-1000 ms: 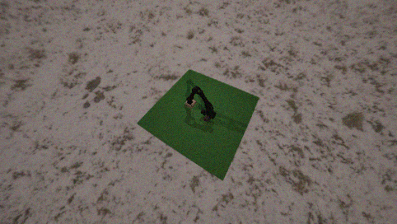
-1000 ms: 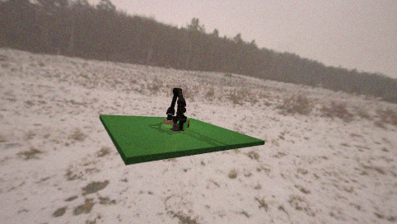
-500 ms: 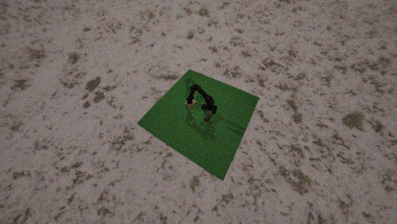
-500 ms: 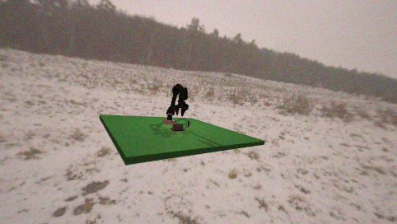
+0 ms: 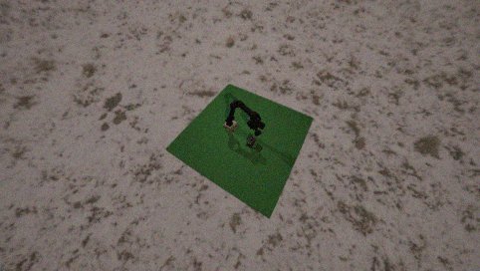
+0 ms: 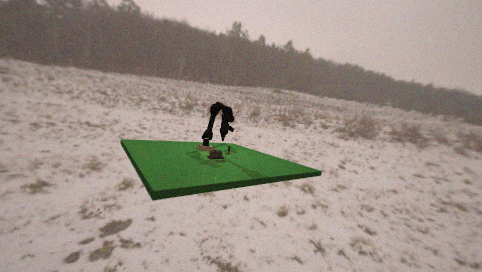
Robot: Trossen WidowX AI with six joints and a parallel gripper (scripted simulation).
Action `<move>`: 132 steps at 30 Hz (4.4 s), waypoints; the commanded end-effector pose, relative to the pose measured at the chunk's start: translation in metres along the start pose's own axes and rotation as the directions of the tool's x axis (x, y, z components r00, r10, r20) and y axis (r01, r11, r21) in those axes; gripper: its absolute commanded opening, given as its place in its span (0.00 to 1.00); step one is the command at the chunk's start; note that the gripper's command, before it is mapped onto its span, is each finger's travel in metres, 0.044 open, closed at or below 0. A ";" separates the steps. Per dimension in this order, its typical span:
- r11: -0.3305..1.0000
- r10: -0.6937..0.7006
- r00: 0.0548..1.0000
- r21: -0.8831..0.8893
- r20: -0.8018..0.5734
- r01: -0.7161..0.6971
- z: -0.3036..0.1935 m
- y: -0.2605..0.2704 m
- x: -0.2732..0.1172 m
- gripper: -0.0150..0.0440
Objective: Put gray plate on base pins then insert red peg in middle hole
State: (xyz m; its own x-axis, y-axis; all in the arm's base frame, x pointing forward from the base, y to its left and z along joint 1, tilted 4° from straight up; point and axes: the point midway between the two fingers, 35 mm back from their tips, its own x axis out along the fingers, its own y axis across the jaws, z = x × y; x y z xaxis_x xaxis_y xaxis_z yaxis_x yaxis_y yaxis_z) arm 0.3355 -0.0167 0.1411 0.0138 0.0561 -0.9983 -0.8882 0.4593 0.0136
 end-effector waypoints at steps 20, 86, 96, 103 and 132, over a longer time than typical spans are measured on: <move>0.121 0.010 1.000 0.993 0.004 -0.005 0.071 0.118 0.001 1.00; -0.529 0.016 1.000 0.849 0.007 0.003 0.078 0.167 0.072 1.00; -0.529 0.016 1.000 0.849 0.007 0.003 0.078 0.168 0.089 1.00; -0.529 0.016 1.000 0.849 0.007 0.003 0.077 0.169 0.100 1.00; -0.529 0.016 1.000 0.849 0.007 0.003 0.078 0.169 0.099 0.25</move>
State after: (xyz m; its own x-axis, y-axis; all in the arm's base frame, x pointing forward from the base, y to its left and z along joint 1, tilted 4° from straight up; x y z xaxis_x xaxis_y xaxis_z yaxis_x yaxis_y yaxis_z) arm 0.2224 0.1345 0.0460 0.0038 0.0659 -0.9978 0.8580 0.5124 0.0371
